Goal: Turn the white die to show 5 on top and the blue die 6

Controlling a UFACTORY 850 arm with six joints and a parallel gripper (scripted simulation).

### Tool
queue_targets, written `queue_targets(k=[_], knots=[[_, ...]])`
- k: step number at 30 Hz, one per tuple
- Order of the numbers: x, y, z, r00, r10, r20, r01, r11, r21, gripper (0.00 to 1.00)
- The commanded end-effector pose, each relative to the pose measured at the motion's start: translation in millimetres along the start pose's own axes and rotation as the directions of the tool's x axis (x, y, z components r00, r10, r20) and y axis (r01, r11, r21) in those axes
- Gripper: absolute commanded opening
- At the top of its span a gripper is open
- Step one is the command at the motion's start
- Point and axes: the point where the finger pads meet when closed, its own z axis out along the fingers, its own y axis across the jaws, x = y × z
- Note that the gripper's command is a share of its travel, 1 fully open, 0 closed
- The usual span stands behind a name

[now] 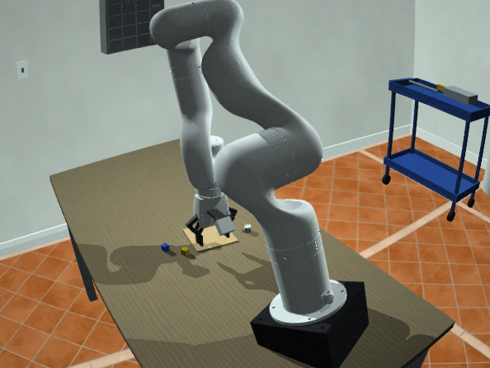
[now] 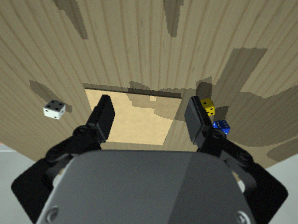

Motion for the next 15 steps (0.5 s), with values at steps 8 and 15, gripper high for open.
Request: queue_targets(k=[8, 15], knots=[[0, 78, 1, 1.000, -0.001, 0.020, 0.000, 1.000, 0.016, 1.00], [0, 86, 1, 1.000, -0.001, 0.020, 0.000, 1.000, 0.016, 1.00]])
